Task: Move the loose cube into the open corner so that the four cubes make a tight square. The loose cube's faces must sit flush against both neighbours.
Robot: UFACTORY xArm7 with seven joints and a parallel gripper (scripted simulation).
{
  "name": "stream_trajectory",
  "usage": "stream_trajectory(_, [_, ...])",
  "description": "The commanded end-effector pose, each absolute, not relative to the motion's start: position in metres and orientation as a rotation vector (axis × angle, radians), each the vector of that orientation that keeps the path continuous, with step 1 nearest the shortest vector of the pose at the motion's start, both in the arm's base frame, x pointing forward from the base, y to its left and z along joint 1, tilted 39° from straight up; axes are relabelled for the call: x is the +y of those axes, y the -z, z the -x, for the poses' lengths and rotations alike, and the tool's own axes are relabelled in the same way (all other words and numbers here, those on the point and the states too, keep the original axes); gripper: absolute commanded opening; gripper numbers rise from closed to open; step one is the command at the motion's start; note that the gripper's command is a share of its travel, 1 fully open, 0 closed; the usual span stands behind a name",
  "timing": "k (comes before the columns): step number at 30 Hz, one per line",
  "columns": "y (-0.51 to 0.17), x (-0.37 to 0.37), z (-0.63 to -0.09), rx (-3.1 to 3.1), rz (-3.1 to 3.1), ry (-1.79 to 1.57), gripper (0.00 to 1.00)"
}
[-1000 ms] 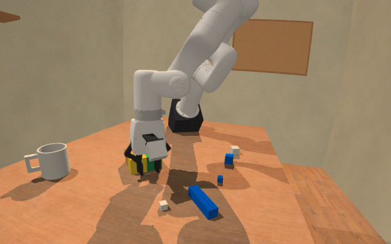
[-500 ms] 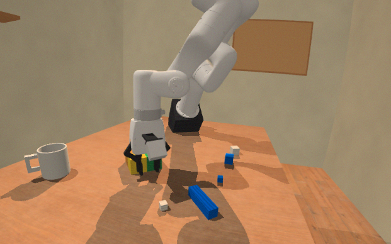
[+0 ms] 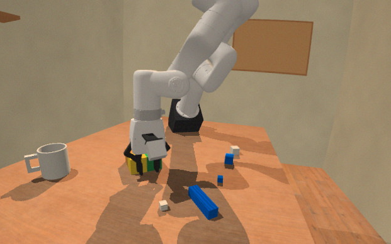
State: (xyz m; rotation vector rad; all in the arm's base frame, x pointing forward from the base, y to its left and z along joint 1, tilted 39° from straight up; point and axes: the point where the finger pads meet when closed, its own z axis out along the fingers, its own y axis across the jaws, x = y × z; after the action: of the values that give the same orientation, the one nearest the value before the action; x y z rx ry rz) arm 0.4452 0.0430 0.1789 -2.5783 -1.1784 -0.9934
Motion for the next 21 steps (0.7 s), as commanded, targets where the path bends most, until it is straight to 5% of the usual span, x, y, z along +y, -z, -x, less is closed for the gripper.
stream_trajectory(1, [-0.1798,0.042,-0.4457,-1.177,2.58,0.997,0.48])
stream_trajectory(21, [-0.1777,0.0399,-0.4441,-1.177,2.58,0.997,0.48])
